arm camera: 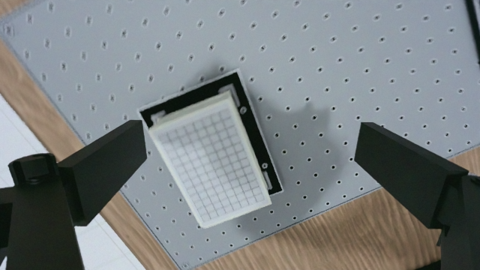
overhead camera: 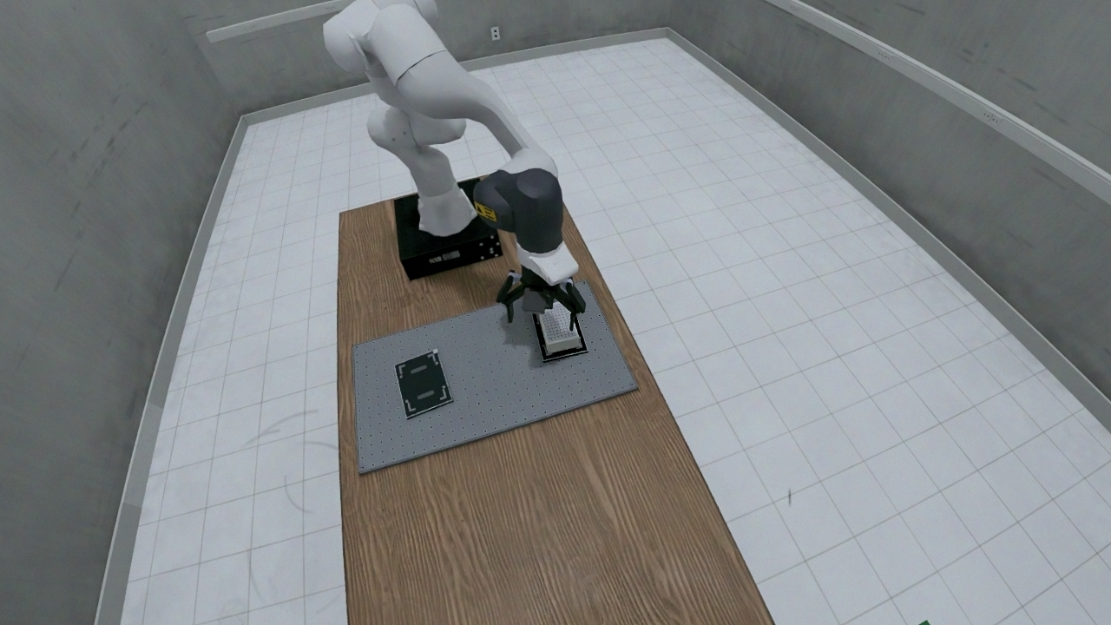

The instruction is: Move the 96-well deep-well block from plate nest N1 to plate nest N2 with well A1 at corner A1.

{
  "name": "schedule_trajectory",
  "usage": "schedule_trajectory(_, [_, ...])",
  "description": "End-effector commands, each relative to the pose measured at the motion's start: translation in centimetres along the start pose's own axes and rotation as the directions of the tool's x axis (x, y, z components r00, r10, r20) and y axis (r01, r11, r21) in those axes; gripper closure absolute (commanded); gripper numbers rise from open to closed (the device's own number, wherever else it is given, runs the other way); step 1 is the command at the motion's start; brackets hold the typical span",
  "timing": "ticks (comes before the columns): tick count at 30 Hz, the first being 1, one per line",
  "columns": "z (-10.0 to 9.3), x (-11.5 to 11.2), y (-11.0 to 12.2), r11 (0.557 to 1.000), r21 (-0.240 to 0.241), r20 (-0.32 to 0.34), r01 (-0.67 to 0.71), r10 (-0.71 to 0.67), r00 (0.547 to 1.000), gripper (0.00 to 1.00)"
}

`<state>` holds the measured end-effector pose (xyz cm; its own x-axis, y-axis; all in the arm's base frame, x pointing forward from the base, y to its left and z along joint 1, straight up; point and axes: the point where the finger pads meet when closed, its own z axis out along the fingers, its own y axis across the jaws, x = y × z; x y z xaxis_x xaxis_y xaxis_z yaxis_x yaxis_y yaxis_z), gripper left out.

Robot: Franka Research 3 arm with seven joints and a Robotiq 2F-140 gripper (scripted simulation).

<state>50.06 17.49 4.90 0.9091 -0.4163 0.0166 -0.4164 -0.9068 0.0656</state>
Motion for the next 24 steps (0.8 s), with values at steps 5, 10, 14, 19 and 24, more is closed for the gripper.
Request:
schedule_trajectory(5, [0.8,-1.8,-1.5,0.98,0.039,-0.006,0.195,-0.195,0.981,0.0])
schedule_trajectory(10, [1.6,-3.9,-2.3,0.956,0.052,-0.005,0.29,-0.29,0.957,0.0])
schedule_trajectory(14, [2.1,-5.0,-2.7,0.938,0.059,-0.006,0.34,-0.341,0.94,0.0])
schedule_trajectory(19, [2.2,-5.4,-2.8,0.932,0.061,-0.006,0.358,-0.358,0.934,0.0])
schedule_trajectory(24, [2.3,-5.5,-2.9,0.93,0.062,-0.006,0.362,-0.362,0.932,0.0])
